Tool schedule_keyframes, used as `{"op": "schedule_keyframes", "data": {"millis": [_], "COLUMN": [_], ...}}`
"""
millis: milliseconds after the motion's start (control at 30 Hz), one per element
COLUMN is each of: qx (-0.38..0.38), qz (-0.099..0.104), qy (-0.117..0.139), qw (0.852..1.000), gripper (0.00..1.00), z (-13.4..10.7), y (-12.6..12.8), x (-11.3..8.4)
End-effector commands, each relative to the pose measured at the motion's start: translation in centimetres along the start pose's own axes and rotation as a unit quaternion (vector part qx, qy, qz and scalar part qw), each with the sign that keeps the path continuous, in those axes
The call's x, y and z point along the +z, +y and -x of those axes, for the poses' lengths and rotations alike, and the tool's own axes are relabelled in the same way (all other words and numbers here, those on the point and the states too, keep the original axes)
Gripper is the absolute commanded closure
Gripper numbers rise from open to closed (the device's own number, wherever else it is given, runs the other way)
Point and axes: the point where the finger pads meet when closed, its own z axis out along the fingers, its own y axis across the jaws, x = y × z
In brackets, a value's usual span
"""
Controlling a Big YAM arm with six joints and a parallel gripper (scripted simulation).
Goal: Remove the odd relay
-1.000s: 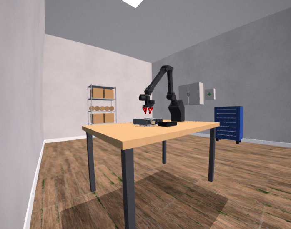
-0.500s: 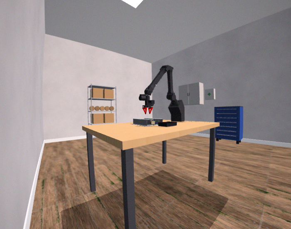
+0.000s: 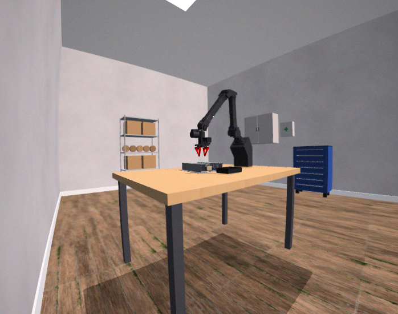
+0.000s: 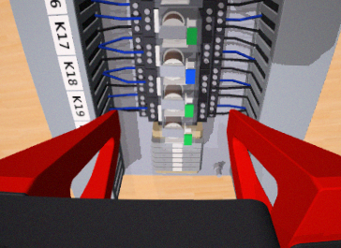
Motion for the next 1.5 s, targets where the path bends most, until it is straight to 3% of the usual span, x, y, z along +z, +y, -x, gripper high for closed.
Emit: {"op": "schedule_keyframes", "data": {"millis": [0, 567, 1467], "qx": [-0.007, -0.004, -0.002], "qz": [-0.033, -0.016, -0.010], "qy": [-0.001, -0.001, -0.001], "qw": [0.999, 1.000, 1.000], "gripper": [0.41, 0.41, 0.41], "z": [0.3, 0.3, 0.2], "y": [-2.6, -1.8, -1.3], "x": [-1.9, -1.2, -0.9]}}
